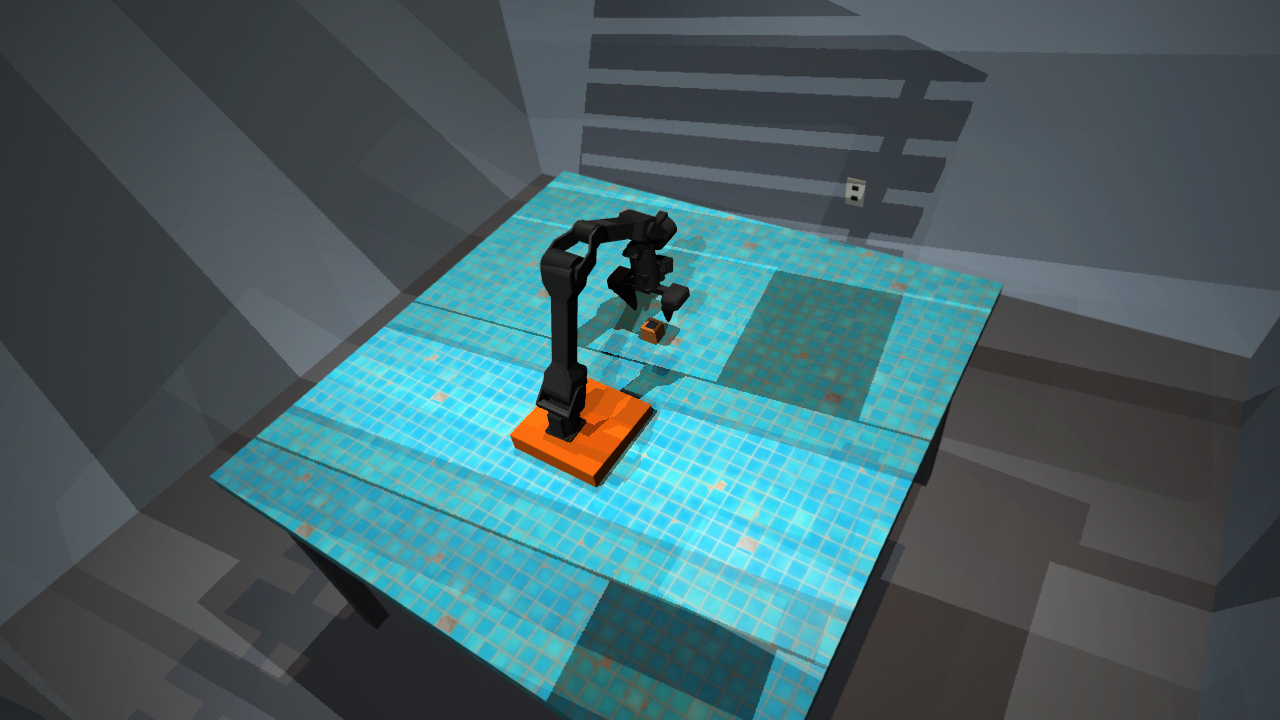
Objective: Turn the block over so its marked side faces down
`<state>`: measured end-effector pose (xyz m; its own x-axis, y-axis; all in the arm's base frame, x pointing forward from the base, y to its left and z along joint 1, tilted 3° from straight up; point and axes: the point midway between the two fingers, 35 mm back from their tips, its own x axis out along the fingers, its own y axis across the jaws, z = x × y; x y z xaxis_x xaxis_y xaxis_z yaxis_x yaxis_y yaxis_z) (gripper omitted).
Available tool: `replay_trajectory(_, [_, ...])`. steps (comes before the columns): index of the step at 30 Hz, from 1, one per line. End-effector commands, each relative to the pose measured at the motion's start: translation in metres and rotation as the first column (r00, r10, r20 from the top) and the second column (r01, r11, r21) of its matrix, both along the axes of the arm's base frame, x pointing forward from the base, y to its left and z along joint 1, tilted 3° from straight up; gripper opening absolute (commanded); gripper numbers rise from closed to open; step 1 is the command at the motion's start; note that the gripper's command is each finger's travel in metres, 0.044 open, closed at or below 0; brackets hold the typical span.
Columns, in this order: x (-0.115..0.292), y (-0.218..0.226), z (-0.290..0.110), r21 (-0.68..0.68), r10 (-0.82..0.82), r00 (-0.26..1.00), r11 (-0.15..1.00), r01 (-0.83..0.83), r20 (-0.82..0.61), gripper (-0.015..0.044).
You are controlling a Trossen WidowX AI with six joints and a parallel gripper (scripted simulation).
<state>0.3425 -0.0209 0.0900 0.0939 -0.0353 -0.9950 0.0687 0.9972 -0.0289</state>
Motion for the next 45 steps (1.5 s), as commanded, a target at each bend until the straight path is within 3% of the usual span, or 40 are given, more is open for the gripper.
replay_trajectory(1, [-0.002,0.001,-0.014,0.004,0.005,1.0,1.0,-0.005,-0.016,0.044])
replay_trajectory(27, [0.001,0.0,-0.047,0.004,0.005,1.0,1.0,-0.005,-0.016,0.044])
replay_trajectory(36, [0.001,0.0,-0.047,0.004,0.005,1.0,1.0,-0.005,-0.016,0.0204])
replay_trajectory(45, [0.001,0.0,-0.047,0.004,0.005,1.0,1.0,-0.005,-0.016,0.0144])
